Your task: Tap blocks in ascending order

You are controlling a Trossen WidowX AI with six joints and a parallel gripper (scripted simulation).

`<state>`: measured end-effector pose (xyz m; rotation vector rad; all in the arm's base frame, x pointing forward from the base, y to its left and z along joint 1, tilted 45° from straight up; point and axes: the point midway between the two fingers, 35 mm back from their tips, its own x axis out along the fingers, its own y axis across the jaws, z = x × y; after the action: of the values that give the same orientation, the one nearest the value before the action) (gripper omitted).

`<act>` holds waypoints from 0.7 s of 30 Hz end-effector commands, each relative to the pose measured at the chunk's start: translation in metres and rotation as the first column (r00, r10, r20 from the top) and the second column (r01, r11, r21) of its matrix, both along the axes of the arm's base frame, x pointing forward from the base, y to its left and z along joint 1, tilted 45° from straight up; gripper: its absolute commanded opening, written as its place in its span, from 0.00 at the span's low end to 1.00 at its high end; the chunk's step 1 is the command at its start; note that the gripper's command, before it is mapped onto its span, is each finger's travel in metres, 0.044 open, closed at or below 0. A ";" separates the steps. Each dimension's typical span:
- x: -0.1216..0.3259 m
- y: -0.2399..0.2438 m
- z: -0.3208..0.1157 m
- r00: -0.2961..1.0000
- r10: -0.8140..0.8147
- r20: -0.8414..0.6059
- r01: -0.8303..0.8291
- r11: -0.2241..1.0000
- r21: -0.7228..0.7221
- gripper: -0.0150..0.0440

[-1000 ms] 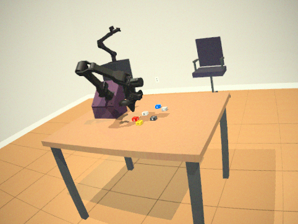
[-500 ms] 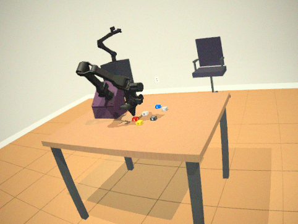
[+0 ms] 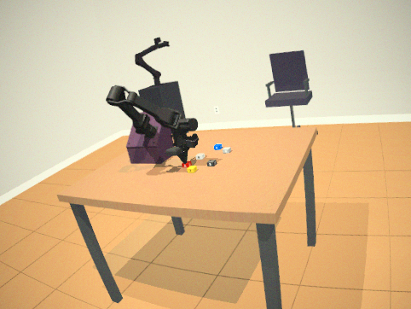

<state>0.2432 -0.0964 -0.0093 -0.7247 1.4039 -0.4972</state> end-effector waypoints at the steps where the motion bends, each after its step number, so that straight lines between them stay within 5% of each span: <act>1: 0.000 0.002 0.001 1.000 0.000 -0.001 0.000 1.000 0.001 0.29; 8: -0.006 0.020 0.018 1.000 -0.001 -0.010 0.001 1.000 0.003 0.29; 21: 0.030 0.182 -0.053 0.999 0.023 -0.024 -0.020 0.996 0.092 0.87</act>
<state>0.2774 0.0404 -0.0389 -0.6731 1.4191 -0.4105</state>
